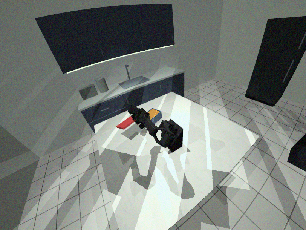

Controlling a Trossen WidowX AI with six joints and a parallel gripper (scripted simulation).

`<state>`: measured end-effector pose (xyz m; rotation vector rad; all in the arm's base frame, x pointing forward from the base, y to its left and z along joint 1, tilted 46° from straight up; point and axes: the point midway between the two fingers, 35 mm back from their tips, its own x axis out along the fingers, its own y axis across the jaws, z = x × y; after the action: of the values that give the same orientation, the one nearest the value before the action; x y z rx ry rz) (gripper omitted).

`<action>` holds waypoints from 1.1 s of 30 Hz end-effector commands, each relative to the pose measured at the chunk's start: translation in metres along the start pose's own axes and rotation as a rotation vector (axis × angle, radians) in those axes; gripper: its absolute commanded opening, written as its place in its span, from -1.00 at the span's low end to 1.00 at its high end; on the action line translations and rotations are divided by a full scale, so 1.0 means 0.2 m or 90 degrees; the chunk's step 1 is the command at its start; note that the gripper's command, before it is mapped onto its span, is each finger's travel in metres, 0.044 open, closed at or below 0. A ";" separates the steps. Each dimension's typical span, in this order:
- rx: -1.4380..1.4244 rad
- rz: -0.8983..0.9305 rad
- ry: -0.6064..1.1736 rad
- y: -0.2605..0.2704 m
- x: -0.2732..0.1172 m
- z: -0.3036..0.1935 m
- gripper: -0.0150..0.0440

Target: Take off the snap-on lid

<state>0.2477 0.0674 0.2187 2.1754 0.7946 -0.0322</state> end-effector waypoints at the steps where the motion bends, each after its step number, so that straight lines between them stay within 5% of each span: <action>1: -0.004 0.012 0.002 0.03 -0.01 -0.06 -0.49; 33: -0.003 0.013 0.004 0.00 -0.01 -0.25 -0.49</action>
<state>0.2337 0.1018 0.2546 2.1738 0.7855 -0.0131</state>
